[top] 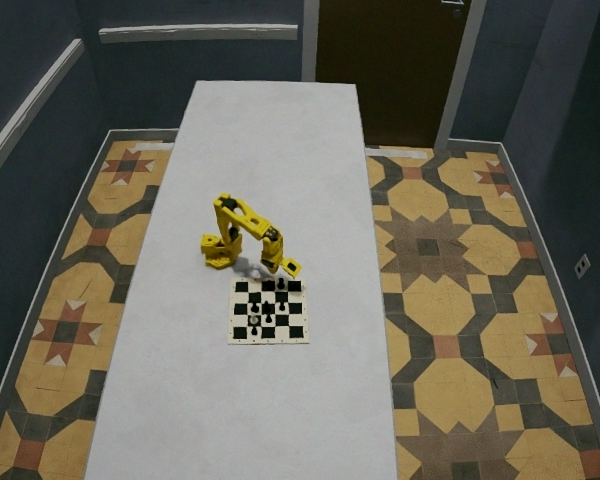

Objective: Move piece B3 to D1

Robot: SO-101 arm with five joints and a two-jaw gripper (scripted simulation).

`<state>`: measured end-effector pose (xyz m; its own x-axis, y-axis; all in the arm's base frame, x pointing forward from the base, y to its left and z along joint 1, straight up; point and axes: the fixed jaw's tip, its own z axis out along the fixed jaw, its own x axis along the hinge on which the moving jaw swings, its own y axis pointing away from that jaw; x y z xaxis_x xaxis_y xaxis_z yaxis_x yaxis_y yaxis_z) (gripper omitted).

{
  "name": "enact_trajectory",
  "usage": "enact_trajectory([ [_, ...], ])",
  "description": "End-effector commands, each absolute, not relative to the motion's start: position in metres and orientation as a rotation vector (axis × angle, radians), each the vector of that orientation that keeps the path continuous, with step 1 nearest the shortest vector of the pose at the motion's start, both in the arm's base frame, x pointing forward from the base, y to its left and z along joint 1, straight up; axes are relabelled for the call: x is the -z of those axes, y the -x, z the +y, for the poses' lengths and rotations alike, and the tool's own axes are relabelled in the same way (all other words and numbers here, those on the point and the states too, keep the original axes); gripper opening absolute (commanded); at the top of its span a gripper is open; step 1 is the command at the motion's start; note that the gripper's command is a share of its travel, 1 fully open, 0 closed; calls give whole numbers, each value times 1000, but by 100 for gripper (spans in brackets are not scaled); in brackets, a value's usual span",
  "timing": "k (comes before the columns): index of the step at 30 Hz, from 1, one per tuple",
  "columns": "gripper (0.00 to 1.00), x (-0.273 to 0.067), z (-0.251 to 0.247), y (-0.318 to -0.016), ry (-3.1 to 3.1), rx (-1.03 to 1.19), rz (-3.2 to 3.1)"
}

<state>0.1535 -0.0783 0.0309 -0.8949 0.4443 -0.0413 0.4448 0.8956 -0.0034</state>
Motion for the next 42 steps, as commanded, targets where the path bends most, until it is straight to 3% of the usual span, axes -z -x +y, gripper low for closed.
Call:
enact_trajectory([
  [1, 0, -27, -75, -152, -711, 9, 3040],
  [16, 0, -49, -75, -152, -711, 9, 3039],
  [28, 0, -92, -75, -151, -706, 18, 3019],
  [42, 2, -95, -95, -162, -803, 47, 2934],
])
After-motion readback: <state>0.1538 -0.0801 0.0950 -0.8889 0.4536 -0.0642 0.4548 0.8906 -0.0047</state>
